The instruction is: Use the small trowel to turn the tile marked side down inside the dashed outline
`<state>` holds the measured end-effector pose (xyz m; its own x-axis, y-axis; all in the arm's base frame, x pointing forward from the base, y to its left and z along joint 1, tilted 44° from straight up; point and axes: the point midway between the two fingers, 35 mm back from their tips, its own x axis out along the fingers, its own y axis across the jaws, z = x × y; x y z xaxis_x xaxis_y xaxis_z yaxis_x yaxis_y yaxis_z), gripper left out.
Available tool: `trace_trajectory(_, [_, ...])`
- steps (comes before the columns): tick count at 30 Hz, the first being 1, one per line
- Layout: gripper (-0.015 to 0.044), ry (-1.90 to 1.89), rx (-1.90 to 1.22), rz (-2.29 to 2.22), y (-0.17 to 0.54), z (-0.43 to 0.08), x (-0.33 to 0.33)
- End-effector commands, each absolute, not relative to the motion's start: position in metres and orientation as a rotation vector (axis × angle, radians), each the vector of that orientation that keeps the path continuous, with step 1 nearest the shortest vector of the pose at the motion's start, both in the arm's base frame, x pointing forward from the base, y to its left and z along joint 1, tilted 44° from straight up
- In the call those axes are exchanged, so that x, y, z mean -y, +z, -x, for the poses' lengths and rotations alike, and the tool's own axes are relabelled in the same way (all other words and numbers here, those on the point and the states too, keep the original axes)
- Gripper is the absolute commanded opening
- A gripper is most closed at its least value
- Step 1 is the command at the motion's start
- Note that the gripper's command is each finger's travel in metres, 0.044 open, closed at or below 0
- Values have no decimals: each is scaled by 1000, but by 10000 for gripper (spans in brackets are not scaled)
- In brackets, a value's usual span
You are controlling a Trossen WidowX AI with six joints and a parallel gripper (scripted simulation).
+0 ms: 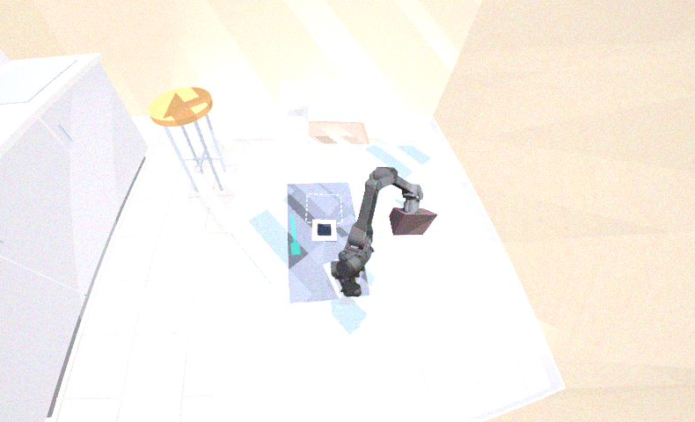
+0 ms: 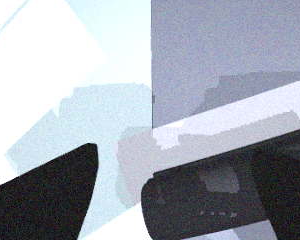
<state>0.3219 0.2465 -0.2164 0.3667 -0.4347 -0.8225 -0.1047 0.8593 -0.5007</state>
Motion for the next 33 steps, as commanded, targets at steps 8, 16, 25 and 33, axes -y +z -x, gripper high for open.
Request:
trace_trajectory(8, [300,10,-1145,773,-216,-322,-246])
trace_trajectory(16, [300,189,-1078,987,-215,-321,-244])
trace_trajectory(25, [300,389,-996,1240,-214,-313,-242])
trace_trajectory(33, [300,549,-894,1470,-210,-305,-240])
